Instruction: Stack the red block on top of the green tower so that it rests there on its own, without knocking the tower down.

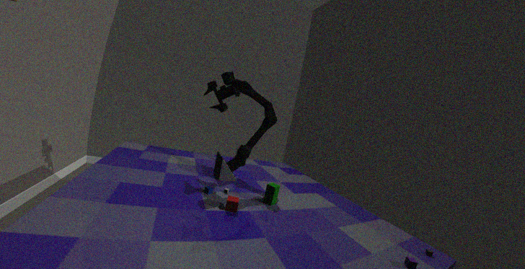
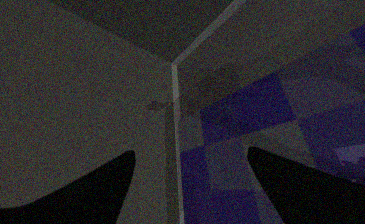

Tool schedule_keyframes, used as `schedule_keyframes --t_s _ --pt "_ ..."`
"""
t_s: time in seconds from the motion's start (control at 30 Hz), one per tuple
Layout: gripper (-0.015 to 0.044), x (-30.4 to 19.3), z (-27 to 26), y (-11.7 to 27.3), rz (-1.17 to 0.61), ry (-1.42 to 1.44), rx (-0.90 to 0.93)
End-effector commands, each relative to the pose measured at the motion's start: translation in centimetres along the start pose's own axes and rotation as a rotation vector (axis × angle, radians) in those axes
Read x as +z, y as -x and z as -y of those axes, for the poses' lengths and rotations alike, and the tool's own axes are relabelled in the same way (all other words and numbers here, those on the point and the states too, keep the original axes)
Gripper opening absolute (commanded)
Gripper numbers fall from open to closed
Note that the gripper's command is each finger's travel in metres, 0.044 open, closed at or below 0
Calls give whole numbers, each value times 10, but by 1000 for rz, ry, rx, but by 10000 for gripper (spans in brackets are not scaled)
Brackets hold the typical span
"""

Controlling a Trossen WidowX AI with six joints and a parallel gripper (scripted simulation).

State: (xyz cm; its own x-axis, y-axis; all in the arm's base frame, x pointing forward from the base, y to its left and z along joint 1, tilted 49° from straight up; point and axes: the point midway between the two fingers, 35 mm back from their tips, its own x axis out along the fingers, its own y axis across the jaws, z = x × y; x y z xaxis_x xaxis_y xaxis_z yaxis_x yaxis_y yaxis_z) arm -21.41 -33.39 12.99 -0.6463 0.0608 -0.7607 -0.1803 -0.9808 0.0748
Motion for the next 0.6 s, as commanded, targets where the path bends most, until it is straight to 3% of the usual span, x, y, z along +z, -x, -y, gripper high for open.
schedule_keyframes --t_s 0.0,0.13,0.57 --pt "426 -1 0 0 -2 5 1" --pt "440 -26 -7 8 -54 126 22" --pt "440 -190 -7 75 -401 945 178"
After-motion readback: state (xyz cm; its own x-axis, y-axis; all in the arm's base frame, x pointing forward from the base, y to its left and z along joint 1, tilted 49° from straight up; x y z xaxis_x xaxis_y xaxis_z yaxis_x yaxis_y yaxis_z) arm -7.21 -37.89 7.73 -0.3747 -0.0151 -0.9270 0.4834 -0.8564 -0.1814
